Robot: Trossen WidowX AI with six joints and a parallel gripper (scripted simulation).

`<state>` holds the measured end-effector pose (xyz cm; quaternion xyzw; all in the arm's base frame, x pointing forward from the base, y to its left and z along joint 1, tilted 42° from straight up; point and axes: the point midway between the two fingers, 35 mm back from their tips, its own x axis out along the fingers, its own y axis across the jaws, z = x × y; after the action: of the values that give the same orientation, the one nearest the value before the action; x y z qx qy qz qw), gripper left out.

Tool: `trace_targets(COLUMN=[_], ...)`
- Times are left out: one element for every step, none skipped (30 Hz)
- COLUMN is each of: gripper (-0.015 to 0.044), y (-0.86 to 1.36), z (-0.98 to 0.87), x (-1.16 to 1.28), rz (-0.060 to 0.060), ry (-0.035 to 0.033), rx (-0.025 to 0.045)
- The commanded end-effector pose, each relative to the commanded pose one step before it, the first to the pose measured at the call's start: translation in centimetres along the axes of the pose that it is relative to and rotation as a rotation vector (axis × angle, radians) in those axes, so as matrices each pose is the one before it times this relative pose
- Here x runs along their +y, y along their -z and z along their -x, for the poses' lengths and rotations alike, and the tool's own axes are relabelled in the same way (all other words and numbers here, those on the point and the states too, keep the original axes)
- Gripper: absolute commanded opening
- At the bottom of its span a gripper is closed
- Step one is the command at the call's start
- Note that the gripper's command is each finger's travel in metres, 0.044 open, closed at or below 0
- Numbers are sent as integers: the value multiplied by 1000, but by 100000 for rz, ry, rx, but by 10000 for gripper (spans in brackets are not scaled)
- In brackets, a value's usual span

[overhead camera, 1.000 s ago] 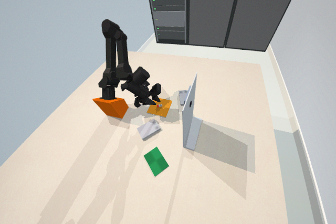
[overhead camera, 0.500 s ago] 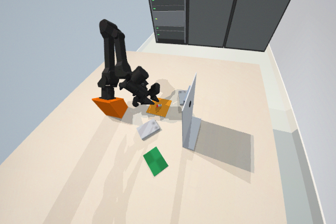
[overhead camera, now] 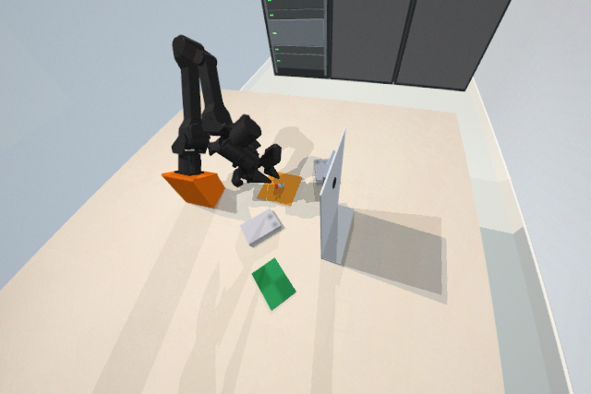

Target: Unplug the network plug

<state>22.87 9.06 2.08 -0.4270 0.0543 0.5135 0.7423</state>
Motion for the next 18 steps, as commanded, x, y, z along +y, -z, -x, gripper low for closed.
trace_targets(gripper=[156,156,156,156,156,156,156,156,156,156,156,156,156,156,156,156,156,156], y=[31,20,20,19,18,17,17,16,15,14,13,13,12,11,10,9,8,8], z=[256,65,66,66,67,68,68,69,70,70,71,72,72,73,74,74,75,76], x=[-480,-45,-45,-45,-45,-45,-45,-45,-45,-45,-45,-45,-45,-45,-45,-44,-44,-44], rz=[1028,10,9,9,8,7,6,6,5,4,4,3,2,2,1,1,0,-1], ry=[319,-42,-40,-39,-37,-35,-34,-32,-30,-29,-27,-25,-24,-22,-20,-19,-17,-15], rx=[-189,26,24,23,21,20,18,17,15,14,12,11,10,8,7,6,4,3])
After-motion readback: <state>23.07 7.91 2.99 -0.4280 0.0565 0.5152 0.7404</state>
